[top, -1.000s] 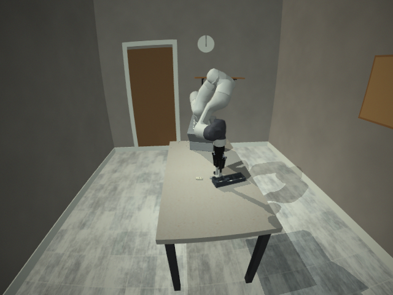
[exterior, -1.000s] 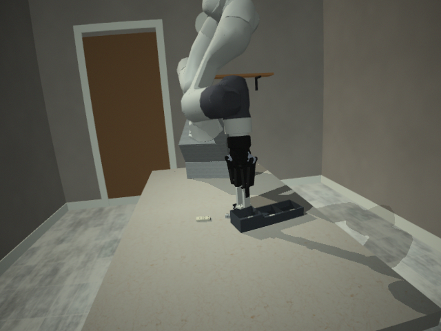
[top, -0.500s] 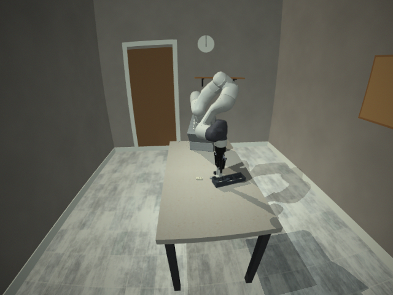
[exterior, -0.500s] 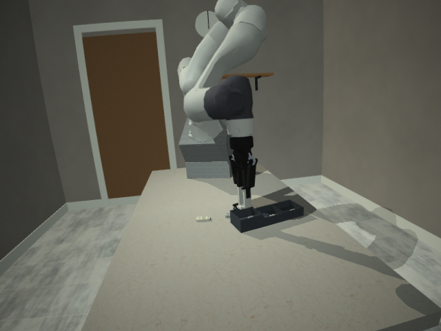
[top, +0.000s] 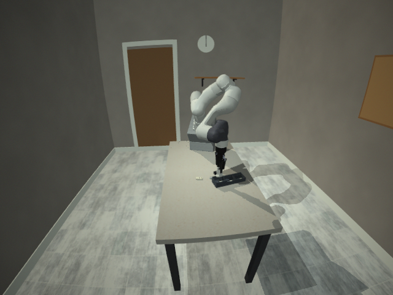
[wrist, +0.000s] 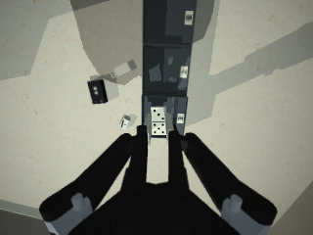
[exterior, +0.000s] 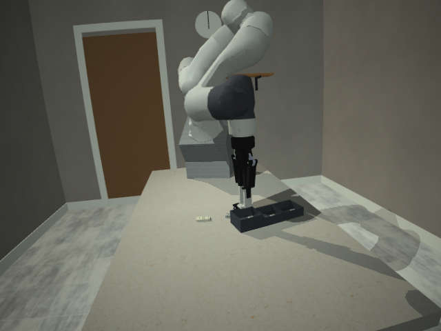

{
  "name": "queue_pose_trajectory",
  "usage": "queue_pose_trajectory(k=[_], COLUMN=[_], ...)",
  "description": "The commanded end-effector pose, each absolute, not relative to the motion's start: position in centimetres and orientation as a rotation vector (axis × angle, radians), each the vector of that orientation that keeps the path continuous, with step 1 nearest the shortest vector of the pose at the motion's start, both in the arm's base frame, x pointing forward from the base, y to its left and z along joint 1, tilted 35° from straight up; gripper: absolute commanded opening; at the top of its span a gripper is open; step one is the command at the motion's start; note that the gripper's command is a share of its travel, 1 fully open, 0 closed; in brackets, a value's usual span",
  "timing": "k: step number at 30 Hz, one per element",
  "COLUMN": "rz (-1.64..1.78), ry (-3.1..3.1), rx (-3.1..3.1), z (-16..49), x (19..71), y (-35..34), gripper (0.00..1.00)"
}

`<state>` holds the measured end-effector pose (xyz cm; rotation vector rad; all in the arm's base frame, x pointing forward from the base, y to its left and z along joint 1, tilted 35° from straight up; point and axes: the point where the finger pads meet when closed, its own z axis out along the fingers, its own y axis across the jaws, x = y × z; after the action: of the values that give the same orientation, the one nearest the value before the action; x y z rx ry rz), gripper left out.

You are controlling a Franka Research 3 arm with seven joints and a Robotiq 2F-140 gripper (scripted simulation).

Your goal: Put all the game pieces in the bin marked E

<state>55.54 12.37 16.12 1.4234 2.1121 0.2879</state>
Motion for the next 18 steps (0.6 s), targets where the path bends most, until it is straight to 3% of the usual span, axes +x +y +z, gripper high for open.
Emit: queue_pose_trajectory(k=[1,18], rz=[0.3,0.3], ry=[2.088,2.088], rx=[1.494,1.494], z=[16.17,16.4], x=[55.3,55.58], y=[12.45,12.15], gripper=[0.13,0.13])
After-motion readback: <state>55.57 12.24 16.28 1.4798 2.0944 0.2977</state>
